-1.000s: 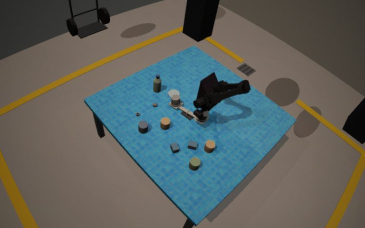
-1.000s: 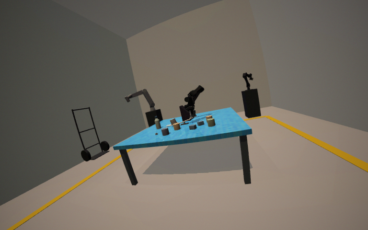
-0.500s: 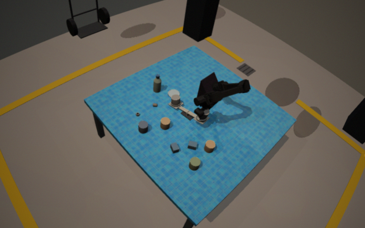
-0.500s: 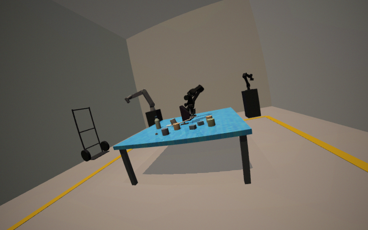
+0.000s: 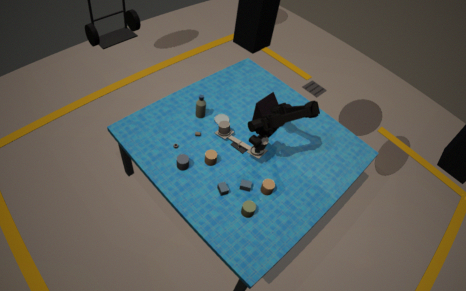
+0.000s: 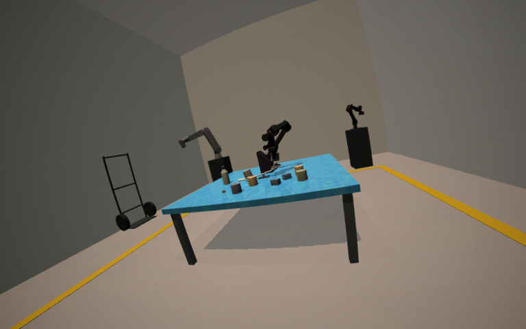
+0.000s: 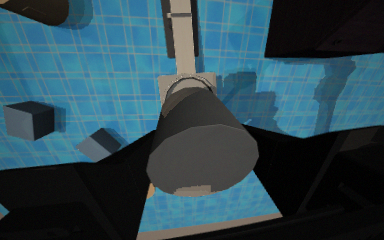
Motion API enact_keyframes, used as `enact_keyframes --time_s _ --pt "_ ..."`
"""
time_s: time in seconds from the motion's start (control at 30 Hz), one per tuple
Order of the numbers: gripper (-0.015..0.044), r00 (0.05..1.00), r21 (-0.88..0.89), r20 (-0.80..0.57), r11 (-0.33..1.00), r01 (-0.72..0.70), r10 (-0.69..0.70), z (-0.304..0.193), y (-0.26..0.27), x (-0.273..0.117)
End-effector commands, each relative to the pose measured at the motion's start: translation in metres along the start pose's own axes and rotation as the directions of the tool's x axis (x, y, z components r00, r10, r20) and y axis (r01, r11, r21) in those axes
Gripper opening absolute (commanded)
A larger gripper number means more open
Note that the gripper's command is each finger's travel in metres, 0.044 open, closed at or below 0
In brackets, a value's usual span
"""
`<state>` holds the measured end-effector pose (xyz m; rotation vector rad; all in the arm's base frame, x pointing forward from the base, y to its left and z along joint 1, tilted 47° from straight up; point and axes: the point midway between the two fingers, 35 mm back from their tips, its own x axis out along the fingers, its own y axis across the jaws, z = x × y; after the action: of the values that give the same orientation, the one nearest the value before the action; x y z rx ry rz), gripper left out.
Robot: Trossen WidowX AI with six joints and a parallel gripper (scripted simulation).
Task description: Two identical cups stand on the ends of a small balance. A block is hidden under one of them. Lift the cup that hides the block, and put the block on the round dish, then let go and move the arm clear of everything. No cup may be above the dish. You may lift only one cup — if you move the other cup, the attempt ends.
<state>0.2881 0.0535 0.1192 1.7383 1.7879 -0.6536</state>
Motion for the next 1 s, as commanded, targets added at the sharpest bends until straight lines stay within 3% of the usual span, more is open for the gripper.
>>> enact_keyframes --time_s 0.0,0.57,0.97 --pt "0.0000 1.000 -0.003 0.004 1.000 -0.007 0.007 0.000 0.001 -0.007" --pt "0.0000 1.000 -0.003 -0.003 1.000 -0.007 0.007 -0.002 -0.004 -0.028" --pt "0.0000 1.000 0.000 -0.007 1.000 0.000 0.000 -0.002 -0.004 -0.023"
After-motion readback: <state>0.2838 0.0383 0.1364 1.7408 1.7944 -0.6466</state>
